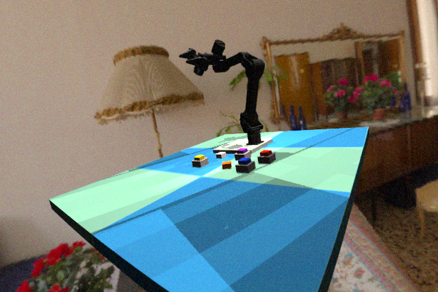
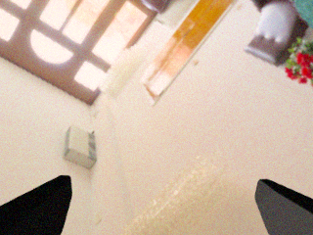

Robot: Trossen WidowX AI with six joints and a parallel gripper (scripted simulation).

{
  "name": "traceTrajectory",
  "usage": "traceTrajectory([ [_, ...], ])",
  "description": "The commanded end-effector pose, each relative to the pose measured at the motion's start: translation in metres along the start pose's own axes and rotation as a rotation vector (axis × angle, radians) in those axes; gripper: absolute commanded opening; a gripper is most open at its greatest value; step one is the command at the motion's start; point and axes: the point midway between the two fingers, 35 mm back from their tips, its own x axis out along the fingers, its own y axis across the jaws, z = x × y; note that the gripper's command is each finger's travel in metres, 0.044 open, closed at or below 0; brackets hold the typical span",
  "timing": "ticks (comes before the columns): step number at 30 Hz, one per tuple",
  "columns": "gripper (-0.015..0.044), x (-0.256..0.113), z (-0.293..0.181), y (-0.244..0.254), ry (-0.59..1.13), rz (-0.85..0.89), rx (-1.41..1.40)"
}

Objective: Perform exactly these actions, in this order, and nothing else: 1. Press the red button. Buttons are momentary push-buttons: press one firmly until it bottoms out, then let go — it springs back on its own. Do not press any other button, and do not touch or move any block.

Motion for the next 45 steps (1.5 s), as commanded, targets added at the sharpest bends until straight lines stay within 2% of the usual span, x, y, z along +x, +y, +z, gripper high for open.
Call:
traceTrajectory([
  [1,0.04,0.002,0.0,0.0,0.005,-0.002,0.019],
  [3,0.04,0.016,-0.001,-0.001,0.045,-0.019,0.176],
  [8,0.04,0.072,-0.001,-0.016,0.126,-0.123,0.776],
  [13,0.04,0.13,-0.001,-0.049,0.08,-0.249,1.367],
  [20,0.04,0.195,-0.002,-0.128,-0.196,-0.355,2.092],
  [27,0.04,0.226,-0.008,-0.222,-0.618,-0.286,2.596],
  [31,0.04,0.229,-0.012,-0.283,-0.92,-0.131,2.809],
  [35,0.04,0.218,-0.015,-0.346,-1.234,0.134,2.939],
  [40,0.04,0.184,-0.016,-0.42,-1.565,0.615,2.957],
  [45,0.04,0.132,-0.014,-0.481,-1.72,1.191,2.817],
])
